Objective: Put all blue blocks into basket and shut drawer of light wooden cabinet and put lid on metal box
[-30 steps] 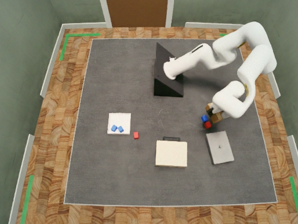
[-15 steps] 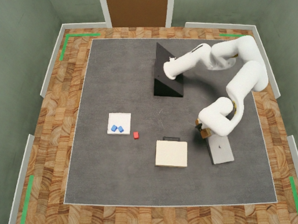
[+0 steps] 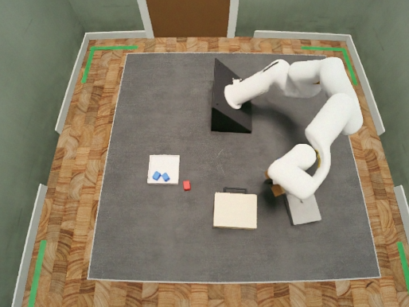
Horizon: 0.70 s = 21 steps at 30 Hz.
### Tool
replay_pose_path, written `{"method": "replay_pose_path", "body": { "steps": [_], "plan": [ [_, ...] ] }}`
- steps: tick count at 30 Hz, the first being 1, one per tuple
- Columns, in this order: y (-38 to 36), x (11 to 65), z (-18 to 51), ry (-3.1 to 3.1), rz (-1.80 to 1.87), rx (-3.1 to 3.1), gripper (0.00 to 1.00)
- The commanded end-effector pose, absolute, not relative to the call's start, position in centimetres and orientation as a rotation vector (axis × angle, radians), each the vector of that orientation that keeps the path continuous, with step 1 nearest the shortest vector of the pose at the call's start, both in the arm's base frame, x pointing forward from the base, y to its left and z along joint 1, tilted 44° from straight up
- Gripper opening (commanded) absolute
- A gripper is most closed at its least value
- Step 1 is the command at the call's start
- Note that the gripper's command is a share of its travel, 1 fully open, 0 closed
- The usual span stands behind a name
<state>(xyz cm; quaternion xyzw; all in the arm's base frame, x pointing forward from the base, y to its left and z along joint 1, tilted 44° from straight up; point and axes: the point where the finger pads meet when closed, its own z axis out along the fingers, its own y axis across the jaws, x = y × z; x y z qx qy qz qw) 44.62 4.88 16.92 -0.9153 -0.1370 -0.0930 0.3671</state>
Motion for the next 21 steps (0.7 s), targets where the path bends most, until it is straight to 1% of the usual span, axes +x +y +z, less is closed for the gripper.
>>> {"method": "replay_pose_path", "body": {
  "steps": [1,21],
  "plan": [
    [4.78,44.71,16.99,-0.352,-0.241,-2.352,0.62],
    [4.91,44.73,16.85,-0.352,-0.241,-2.352,0.62]
  ]
}}
